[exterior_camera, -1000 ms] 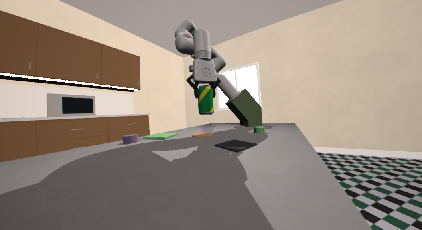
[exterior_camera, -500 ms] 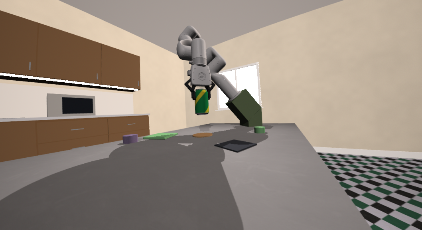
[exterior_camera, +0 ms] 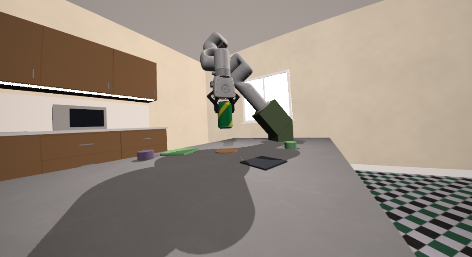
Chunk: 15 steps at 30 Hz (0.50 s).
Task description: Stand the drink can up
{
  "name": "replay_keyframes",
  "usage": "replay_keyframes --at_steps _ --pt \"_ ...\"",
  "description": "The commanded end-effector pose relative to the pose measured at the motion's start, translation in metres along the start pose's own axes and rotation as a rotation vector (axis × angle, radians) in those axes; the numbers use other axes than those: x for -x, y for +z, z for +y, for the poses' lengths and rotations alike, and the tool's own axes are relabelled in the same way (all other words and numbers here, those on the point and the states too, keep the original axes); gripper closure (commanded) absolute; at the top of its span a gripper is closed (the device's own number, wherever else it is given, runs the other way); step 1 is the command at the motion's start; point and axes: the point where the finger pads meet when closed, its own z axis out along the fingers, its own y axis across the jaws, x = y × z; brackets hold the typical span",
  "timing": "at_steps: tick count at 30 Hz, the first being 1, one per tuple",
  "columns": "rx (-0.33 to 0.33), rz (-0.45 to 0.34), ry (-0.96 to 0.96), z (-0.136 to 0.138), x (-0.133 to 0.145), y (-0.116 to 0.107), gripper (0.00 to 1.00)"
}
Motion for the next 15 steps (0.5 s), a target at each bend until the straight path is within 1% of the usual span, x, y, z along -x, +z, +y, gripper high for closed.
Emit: replay_keyframes --at_steps 1,15 --pt "-0.002 -0.002 0.001 0.0006 -0.0034 -0.0003 1.00" --pt "-0.003 -0.002 0.000 0.0020 -0.0070 0.0003 1.00"
